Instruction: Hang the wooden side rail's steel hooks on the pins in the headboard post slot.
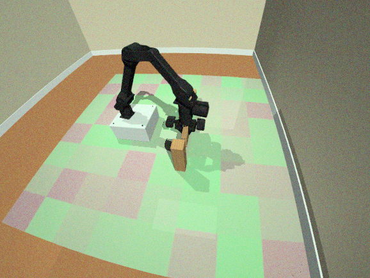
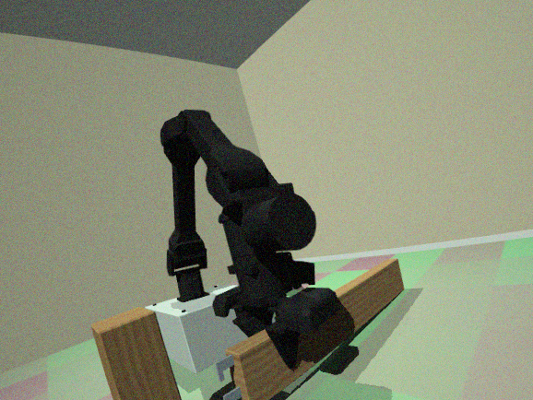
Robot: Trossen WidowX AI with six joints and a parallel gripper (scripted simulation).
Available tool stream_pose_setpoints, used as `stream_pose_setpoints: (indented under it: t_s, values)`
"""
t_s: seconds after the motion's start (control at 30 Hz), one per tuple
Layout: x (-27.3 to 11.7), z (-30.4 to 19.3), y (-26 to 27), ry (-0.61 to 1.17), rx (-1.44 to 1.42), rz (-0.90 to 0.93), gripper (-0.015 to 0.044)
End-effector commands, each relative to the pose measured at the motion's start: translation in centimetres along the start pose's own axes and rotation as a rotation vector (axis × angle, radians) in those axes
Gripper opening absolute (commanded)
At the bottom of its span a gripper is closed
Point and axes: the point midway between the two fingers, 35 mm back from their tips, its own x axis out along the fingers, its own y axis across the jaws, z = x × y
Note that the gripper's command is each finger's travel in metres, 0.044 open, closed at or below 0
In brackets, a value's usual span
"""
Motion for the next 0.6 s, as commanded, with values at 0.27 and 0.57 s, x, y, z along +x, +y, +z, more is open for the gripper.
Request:
stream_pose_setpoints:
  t_s: [0.27, 0.57]
  values:
    - [-0.39, -0.32, -0.15, 0.007, -0.001, -0.010, 0.0000]
    - [-0.50, -0.42, -0.25, 0.007, -0.001, -0.010, 0.0000]
